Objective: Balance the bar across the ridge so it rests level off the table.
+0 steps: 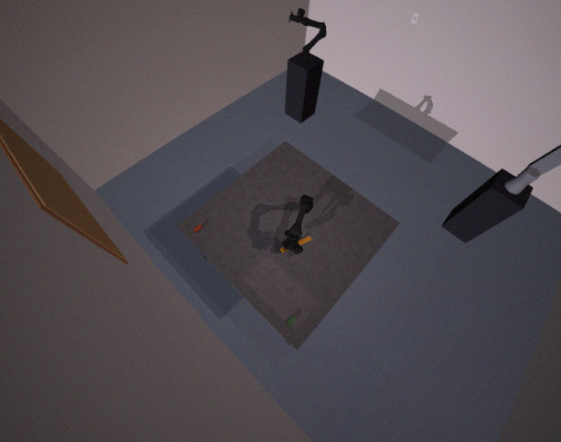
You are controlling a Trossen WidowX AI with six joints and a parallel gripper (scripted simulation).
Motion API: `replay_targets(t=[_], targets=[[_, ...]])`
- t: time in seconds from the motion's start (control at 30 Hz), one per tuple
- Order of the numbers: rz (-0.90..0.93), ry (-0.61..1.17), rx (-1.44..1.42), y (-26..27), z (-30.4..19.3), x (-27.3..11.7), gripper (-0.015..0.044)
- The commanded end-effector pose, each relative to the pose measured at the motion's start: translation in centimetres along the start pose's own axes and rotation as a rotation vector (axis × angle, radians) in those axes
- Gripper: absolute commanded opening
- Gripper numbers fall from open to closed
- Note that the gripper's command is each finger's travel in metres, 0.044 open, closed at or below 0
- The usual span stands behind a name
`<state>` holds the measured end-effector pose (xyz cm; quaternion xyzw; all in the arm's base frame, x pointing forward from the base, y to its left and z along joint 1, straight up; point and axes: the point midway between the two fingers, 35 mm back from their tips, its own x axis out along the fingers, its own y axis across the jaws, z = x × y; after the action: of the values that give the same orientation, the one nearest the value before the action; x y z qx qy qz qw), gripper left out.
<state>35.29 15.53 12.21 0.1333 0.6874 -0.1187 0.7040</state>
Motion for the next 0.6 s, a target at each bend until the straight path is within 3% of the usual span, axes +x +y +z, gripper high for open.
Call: replay_targets(t=[0.0,0.57], targets=[[-0.004,-0.002,0.004,-0.1,0.0,0.9,0.0],[-0.004,-0.002,0.005,-0.4,0.0,2.2,0.0]])
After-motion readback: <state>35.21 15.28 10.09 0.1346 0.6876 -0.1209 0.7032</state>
